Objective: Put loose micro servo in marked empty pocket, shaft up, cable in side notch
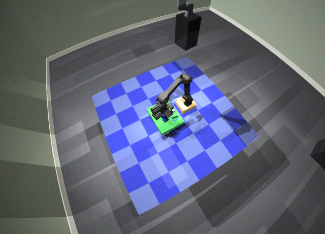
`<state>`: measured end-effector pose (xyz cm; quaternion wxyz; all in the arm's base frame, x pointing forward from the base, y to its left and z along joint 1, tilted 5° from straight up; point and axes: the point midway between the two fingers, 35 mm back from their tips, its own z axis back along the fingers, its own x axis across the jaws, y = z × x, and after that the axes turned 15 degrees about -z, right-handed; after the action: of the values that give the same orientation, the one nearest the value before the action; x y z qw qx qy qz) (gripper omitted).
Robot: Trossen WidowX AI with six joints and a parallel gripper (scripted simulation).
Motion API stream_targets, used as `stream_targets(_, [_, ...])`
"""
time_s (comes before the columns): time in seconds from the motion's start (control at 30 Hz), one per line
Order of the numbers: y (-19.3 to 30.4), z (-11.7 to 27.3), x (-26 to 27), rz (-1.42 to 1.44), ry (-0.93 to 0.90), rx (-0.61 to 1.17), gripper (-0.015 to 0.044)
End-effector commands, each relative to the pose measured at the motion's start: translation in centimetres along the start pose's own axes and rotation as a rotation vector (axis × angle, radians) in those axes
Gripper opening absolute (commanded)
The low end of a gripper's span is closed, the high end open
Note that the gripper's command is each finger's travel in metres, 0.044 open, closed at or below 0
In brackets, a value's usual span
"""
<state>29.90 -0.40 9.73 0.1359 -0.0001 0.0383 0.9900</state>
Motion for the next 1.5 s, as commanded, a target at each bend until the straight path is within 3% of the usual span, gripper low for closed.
stream_targets(0.0, [-0.5,0.0,0.1,0.125,0.001,-0.006,0.0])
stream_targets(1.1, [-3.4,0.0,1.2,1.272,0.002,-0.006,0.0])
stream_targets(1.47, [-3.7,0.0,1.4,1.354,0.003,-0.006,0.0])
